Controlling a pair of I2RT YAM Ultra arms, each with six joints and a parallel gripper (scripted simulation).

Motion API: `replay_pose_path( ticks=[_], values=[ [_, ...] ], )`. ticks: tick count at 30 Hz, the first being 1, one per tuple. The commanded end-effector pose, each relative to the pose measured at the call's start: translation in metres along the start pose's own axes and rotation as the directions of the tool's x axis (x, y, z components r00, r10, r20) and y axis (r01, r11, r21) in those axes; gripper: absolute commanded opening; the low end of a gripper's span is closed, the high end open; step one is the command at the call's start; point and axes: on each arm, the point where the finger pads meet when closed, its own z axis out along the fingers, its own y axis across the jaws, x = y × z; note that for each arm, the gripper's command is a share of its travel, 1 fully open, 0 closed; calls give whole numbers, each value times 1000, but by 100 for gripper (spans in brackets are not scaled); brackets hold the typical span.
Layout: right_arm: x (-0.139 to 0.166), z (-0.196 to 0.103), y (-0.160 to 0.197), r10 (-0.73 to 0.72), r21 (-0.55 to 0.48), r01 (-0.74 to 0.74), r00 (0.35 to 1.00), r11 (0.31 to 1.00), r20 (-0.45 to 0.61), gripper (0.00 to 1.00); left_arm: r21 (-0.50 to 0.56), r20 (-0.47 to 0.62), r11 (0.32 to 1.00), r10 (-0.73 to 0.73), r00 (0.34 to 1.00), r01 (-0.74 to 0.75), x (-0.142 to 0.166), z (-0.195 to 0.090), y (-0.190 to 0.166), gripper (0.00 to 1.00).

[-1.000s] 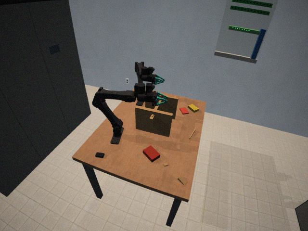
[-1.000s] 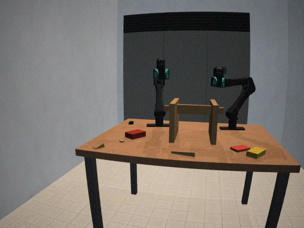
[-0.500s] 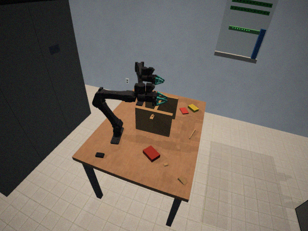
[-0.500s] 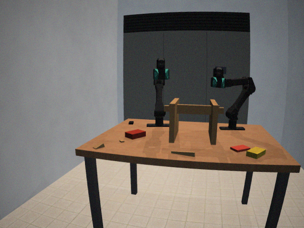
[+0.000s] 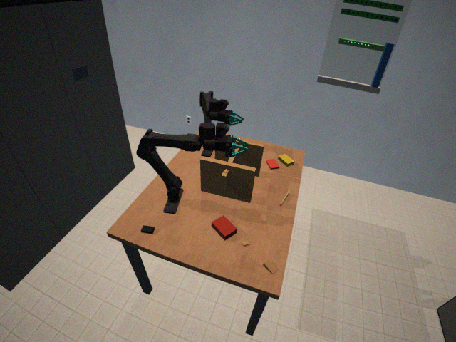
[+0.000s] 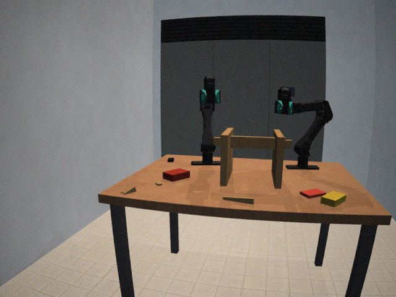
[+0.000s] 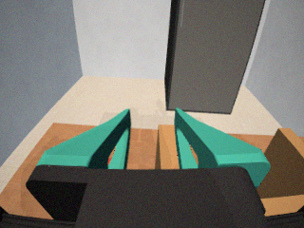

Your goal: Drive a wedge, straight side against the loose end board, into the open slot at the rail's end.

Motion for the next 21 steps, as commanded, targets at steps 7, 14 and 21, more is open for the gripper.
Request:
replay_pose_path(
  ticks=[7,14,21],
  values=[
    [-23,-4,0,-4,4,4,999,1000,52,45,-2,34,998,-63,997,63,-22,-2,5,0],
    [-23,-4,0,-4,4,4,999,1000,52,45,-2,34,998,-63,997,63,-22,-2,5,0],
    [-23,-4,0,-4,4,4,999,1000,52,45,12,-2,1000,-17,1000,17,-10,2,-1,0]
  ],
)
